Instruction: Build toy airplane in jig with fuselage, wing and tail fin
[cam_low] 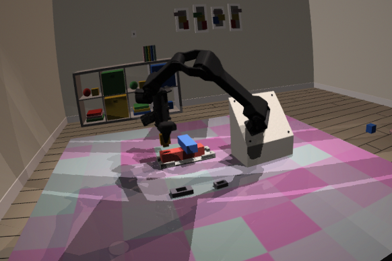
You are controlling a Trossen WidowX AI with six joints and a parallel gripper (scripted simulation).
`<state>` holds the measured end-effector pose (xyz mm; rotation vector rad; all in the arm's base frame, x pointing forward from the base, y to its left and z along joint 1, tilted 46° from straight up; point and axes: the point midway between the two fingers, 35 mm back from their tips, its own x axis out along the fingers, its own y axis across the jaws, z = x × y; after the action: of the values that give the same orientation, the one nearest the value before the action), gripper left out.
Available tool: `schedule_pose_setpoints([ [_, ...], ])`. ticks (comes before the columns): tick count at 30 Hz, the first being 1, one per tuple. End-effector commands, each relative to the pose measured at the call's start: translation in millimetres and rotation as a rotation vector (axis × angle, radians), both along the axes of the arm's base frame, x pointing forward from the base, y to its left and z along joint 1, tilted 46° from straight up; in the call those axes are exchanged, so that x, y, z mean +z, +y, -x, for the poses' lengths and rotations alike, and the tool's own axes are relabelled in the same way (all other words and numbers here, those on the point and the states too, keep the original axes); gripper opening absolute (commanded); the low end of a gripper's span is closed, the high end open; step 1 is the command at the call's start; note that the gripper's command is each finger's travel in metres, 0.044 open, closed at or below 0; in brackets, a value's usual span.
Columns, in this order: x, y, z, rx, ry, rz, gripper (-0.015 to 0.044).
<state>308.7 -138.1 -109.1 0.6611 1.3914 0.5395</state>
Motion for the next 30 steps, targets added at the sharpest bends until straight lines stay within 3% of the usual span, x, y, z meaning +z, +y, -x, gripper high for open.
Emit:
schedule_pose_setpoints([
  [1, -6, 6, 0, -0.004, 0.003, -0.007, 0.0065],
  [22, -18, 19, -2, -0.004, 0.003, -0.008, 0.0065],
  [30, -18, 19, -2, 0.001, 0.003, -0.004, 0.0000],
])
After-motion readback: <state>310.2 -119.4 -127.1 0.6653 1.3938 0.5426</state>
